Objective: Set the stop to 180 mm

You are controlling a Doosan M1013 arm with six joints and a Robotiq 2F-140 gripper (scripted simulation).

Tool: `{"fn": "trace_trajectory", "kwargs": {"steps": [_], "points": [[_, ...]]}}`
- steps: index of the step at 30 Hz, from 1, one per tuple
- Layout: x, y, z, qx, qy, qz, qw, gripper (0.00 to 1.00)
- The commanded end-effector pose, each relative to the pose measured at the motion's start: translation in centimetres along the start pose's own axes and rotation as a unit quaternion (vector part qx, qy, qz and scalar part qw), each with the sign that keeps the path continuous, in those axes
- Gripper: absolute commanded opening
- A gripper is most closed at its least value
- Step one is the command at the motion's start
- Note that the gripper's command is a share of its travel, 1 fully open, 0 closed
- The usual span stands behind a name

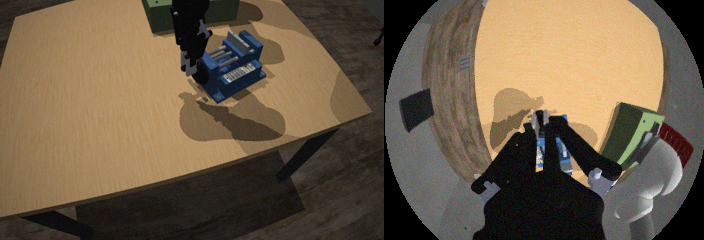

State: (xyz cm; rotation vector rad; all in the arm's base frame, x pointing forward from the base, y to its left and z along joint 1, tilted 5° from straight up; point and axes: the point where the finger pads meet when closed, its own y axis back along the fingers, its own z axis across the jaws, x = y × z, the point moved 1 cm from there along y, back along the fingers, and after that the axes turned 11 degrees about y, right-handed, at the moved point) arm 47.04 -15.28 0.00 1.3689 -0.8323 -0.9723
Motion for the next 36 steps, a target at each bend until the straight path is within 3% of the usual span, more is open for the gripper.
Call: {"fn": "trace_trajectory", "kwargs": {"steps": [1, 20, 21, 36], "points": [[-0.01, 0.01, 0.05, 0.000, 0.000, 0.000, 1.000, 0.04], [-0.01, 0.01, 0.05, 0.000, 0.000, 0.000, 1.000, 0.04], [-0.01, 0.01, 0.05, 0.000, 0.000, 0.000, 1.000, 0.33], [-0.01, 0.01, 0.05, 0.000, 0.000, 0.000, 1.000, 0.33]]}}
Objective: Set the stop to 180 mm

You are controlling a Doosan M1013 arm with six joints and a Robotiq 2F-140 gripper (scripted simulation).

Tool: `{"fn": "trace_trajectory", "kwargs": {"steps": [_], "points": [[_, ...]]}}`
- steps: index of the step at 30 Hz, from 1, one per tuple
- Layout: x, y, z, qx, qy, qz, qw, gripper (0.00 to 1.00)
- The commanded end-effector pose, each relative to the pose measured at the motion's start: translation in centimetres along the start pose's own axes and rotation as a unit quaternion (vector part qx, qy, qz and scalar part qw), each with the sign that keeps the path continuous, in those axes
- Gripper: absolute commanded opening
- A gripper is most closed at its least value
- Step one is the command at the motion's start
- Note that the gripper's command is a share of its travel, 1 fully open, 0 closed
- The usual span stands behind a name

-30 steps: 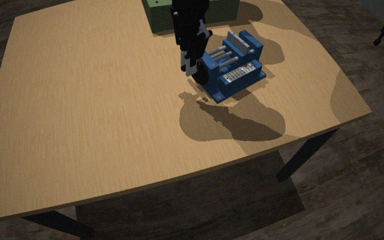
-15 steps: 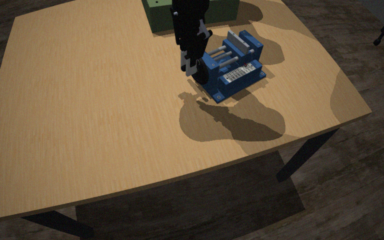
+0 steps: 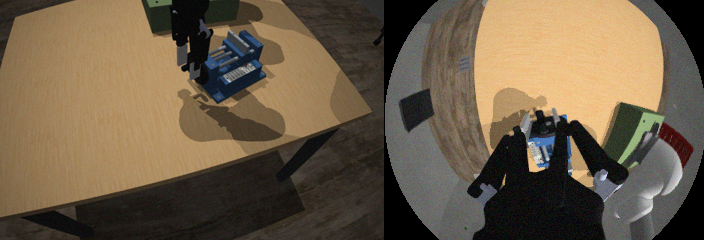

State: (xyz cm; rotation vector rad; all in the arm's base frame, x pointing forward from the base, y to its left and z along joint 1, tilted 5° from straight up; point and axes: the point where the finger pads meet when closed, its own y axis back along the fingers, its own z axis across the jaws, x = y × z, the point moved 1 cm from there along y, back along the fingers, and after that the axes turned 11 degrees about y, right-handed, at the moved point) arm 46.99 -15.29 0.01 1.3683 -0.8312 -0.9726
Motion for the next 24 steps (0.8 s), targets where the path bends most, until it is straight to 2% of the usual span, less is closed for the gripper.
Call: {"fn": "trace_trajectory", "kwargs": {"steps": [1, 14, 16, 21, 24], "points": [[0.0, 0.0, 0.0, 0.000, 0.000, 0.000, 1.000, 0.33], [0.0, 0.3, 0.0, 0.000, 0.000, 0.000, 1.000, 0.33], [0.0, 1.9, 0.0, 0.000, 0.000, 0.000, 1.000, 0.33], [0.0, 8.8, 0.0, 0.000, 0.000, 0.000, 1.000, 0.33], [0.0, 9.9, 0.0, 0.000, 0.000, 0.000, 1.000, 0.33]]}}
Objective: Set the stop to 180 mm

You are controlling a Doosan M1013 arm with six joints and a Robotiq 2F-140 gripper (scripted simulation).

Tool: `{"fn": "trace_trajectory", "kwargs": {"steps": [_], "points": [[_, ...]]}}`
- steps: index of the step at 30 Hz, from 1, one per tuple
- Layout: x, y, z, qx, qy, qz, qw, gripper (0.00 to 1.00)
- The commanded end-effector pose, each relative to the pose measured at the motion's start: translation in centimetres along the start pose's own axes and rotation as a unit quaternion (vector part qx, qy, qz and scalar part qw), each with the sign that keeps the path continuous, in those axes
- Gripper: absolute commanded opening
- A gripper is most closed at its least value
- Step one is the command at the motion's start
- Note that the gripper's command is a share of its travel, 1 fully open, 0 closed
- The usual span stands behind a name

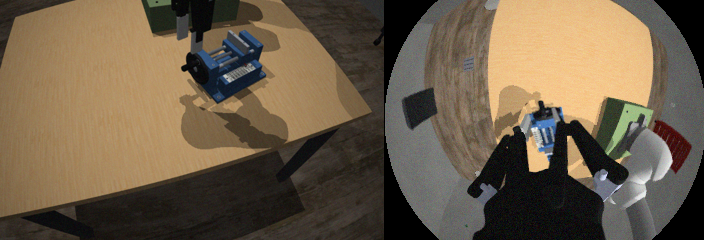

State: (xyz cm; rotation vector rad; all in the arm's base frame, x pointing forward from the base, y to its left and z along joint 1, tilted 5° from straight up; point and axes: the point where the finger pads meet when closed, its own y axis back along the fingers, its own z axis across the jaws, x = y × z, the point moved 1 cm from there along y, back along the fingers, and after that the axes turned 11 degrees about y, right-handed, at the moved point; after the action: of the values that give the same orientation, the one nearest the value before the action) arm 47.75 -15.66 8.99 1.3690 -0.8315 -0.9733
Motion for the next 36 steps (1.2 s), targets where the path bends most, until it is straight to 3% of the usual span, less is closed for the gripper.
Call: {"fn": "trace_trajectory", "kwargs": {"steps": [1, 18, 27, 31, 36], "points": [[0.0, 0.9, 0.1, 0.000, 0.000, 0.000, 1.000, 0.33], [-0.2, 1.0, -0.1, 0.000, 0.000, 0.000, 1.000, 0.33], [-8.0, 1.0, -6.4, 0.000, 0.000, 0.000, 1.000, 0.33], [-8.6, 0.9, -6.9, 0.000, 0.000, 0.000, 1.000, 0.33], [-8.6, -0.6, -6.9, 0.000, 0.000, 0.000, 1.000, 0.33]]}}
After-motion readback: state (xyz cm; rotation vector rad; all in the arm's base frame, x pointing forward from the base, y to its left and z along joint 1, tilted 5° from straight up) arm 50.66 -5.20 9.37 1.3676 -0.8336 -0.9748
